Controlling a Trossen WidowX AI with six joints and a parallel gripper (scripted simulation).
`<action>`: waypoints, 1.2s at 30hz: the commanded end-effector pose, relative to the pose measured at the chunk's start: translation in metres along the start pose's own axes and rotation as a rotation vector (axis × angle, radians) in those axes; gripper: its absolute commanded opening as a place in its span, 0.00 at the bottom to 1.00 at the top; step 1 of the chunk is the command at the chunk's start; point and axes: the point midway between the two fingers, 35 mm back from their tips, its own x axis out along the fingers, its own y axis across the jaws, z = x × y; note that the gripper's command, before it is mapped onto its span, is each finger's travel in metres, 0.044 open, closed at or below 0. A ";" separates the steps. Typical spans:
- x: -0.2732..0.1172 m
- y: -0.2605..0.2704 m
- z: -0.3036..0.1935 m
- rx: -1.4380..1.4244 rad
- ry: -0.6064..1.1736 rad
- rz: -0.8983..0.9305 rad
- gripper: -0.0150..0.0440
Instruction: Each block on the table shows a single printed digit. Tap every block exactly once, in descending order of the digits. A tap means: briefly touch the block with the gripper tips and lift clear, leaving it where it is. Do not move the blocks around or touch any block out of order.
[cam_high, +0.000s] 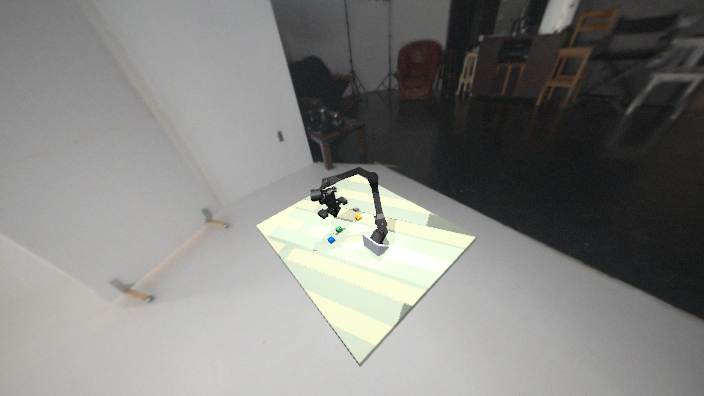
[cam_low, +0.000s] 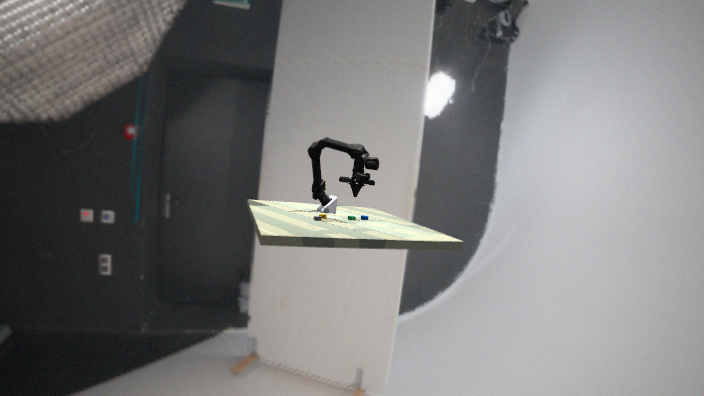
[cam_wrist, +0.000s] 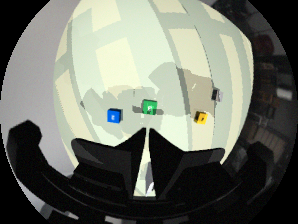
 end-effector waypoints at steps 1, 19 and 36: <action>-0.001 0.003 0.004 0.028 0.000 0.015 0.29; 0.086 0.004 0.005 0.029 -0.001 0.013 0.29; 0.110 0.004 0.005 0.029 -0.001 0.012 0.29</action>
